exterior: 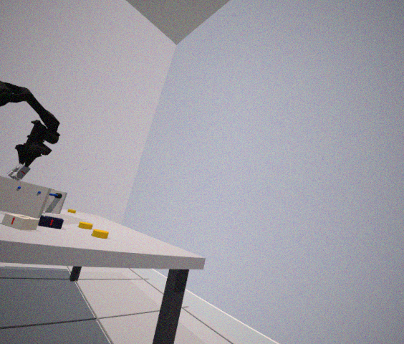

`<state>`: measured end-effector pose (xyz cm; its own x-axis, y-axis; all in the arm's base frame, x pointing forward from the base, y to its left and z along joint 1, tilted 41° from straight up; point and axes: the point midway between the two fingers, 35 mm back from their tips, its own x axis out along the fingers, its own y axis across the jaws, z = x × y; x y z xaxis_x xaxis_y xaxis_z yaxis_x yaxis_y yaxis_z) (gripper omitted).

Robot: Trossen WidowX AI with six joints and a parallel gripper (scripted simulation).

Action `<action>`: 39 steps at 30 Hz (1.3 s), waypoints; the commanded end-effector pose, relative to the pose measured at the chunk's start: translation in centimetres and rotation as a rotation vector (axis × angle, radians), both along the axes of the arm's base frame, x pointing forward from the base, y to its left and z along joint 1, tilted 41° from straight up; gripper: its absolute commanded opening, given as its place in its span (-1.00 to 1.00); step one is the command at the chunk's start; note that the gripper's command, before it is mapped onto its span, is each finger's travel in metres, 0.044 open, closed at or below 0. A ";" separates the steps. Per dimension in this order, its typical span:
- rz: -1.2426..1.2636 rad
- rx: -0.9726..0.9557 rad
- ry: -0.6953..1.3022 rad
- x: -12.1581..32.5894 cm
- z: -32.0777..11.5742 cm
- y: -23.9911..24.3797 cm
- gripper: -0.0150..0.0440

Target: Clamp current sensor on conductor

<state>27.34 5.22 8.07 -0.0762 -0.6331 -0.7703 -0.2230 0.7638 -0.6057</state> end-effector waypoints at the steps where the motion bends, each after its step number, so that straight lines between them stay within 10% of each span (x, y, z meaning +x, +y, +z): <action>1: 0.091 0.008 0.067 1.2 0.3 -0.4 -0.49; 39: 0.651 0.048 0.535 7.0 1.0 -5.5 -0.49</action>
